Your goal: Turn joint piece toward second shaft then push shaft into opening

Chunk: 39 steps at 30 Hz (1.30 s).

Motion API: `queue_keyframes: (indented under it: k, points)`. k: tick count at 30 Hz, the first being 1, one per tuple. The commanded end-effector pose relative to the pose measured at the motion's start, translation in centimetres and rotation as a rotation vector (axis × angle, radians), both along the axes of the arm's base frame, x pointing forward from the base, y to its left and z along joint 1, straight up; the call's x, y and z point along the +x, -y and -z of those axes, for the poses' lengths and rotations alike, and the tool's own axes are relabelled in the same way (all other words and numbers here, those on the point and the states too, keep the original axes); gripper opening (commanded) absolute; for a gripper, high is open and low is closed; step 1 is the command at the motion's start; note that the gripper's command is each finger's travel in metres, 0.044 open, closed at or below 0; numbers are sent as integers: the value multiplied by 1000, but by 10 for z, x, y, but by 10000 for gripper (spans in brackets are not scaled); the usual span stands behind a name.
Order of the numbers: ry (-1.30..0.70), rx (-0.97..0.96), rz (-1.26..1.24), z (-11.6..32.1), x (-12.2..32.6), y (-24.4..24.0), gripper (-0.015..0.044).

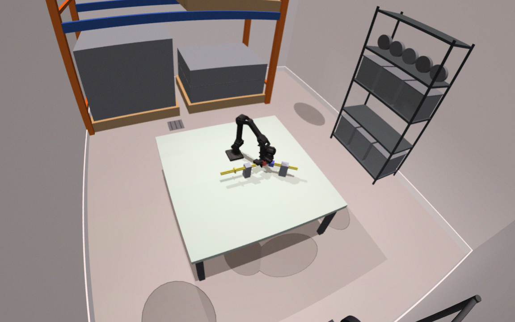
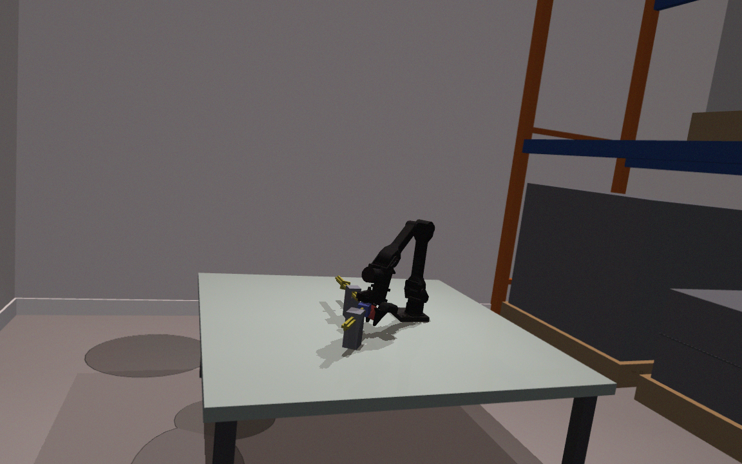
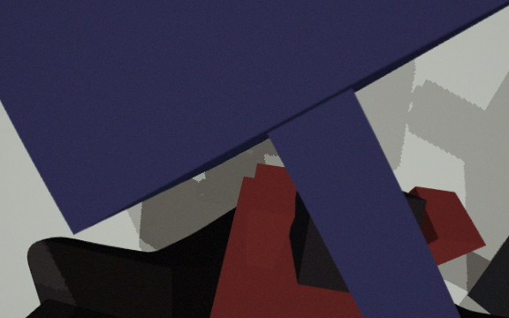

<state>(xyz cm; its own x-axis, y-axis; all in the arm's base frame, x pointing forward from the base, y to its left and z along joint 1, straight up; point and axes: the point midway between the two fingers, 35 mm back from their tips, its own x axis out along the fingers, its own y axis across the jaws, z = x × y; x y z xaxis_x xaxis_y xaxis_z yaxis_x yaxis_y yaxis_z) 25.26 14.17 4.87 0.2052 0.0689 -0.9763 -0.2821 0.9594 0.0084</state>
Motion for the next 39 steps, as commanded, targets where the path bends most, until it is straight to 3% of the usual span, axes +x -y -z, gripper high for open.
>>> queue_keyframes:
  k: [1, 39]
  points:
    - [-33, -14, -62, -1, 0, 3, 0]
    - [-290, -145, -504, -23, 4, 33, 0]
